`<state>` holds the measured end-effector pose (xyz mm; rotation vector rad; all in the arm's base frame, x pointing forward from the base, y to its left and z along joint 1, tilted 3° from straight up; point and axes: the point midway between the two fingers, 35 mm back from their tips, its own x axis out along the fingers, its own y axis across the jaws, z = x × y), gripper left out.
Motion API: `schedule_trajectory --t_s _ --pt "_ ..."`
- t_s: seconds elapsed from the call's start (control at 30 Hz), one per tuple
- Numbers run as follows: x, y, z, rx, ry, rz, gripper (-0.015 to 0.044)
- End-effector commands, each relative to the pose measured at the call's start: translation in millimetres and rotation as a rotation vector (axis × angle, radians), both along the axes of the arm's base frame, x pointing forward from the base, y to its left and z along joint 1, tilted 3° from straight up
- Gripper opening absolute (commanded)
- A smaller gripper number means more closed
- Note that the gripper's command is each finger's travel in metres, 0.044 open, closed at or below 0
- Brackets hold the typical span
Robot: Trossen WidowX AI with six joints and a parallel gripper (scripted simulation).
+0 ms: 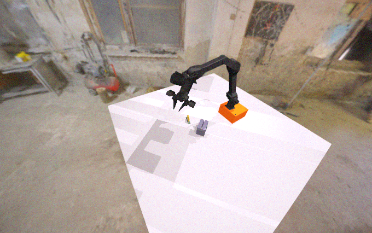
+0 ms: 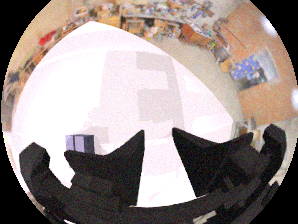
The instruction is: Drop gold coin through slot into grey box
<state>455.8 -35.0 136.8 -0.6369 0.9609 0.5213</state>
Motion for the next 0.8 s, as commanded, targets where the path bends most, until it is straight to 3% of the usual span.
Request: schedule_trajectory --t_s 0.0,0.17,0.6,0.77 --pt "-59 -23 -50 -0.207 0.278 0.315 0.0161" --pt "-98 -33 -70 -0.271 0.451 0.549 0.0161" --pt "-103 -42 -70 -0.272 0.456 0.555 0.0161" --pt "-104 -42 -105 -0.272 0.456 0.555 0.0161"
